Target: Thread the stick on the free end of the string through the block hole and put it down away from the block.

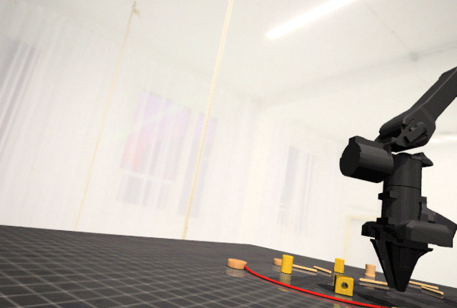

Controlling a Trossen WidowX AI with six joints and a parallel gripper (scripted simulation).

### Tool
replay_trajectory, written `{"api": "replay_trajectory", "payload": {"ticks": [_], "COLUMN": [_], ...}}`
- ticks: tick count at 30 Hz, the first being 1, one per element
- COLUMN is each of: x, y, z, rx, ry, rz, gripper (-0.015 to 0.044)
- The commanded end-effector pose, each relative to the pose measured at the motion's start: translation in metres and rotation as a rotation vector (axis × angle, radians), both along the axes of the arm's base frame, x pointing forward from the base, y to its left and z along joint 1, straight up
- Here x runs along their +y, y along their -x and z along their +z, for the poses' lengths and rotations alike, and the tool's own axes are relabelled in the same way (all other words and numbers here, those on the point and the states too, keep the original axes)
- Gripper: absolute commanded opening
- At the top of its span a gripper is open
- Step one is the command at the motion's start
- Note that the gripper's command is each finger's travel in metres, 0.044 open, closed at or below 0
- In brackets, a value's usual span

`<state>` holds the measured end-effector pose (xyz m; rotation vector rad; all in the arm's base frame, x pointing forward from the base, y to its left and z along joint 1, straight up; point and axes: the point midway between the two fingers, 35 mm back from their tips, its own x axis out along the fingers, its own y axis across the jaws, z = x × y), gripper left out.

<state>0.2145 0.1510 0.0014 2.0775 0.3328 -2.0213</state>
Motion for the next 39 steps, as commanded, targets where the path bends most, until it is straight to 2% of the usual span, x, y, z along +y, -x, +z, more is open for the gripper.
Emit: {"api": "replay_trajectory", "payload": {"ticks": [1,22,27,39], "x": [0.000,-0.001,-0.001,-0.001], "y": [0.001,0.002,0.002,0.001], "z": [-0.008,-0.033,-0.031,-0.027], "rx": [0.005,0.006,0.003,0.003], "ry": [0.001,0.001,0.002,0.002], "rz": [0.006,0.006,0.000,0.000], "gripper": [0.0124,0.0124,0.0000,0.0000]}}
